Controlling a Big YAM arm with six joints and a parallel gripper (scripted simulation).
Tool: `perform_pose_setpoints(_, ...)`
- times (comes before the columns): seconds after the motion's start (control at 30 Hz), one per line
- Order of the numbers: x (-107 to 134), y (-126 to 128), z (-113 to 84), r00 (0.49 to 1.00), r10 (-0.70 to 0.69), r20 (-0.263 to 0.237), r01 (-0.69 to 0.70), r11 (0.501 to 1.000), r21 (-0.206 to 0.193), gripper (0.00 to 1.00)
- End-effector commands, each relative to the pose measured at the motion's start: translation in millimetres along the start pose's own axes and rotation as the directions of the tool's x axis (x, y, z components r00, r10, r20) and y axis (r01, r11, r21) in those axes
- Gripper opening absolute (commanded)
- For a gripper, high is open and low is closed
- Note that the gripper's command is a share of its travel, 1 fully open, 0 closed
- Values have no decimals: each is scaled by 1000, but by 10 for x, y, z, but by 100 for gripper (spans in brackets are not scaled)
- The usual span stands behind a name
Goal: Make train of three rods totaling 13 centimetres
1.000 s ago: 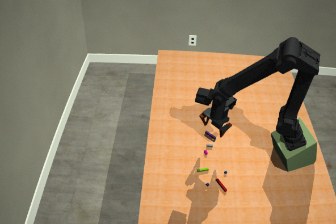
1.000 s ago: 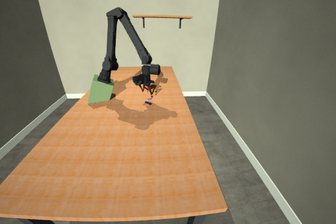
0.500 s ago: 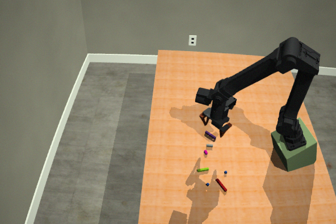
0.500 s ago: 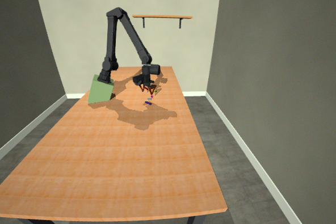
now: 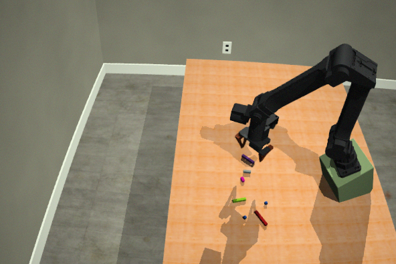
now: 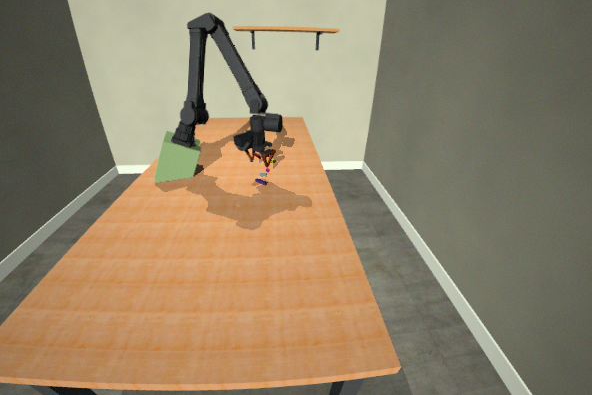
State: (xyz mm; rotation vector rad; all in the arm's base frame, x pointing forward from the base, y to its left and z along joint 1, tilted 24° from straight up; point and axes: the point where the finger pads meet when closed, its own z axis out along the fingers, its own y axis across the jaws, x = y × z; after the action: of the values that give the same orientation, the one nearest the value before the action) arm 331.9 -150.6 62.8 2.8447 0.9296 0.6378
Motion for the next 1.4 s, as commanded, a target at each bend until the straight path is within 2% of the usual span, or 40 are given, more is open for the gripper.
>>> perform_pose_setpoints(0.0, 35, 126, -23, 1000, 12, -2, -12, 1000, -8, 100)
perform_pose_setpoints(0.73, 41, 124, -23, 1000, 4, -2, -4, 1000, -8, 100)
perform_pose_setpoints(0.87, 195, 105, -25, 988, -153, -2, 153, 988, -9, 100)
perform_pose_setpoints(0.93, 203, 109, -25, 988, -154, -6, 154, 988, -10, 100)
perform_pose_setpoints(0.97, 248, 90, -23, 974, -227, -1, 227, 974, -9, 100)
perform_pose_setpoints(1.07, 257, 96, -23, 974, -228, -5, 228, 974, -12, 100)
perform_pose_setpoints(1.1, 312, 73, -22, 950, -314, -1, 314, 950, -11, 100)
perform_pose_setpoints(1.23, 319, 72, -23, 949, -314, -5, 314, 949, -11, 100)
perform_pose_setpoints(1.27, 396, 57, -55, 912, -410, -1, 409, 912, -20, 100)
perform_pose_setpoints(1.37, 385, 36, -39, 912, -410, -3, 409, 912, -19, 100)
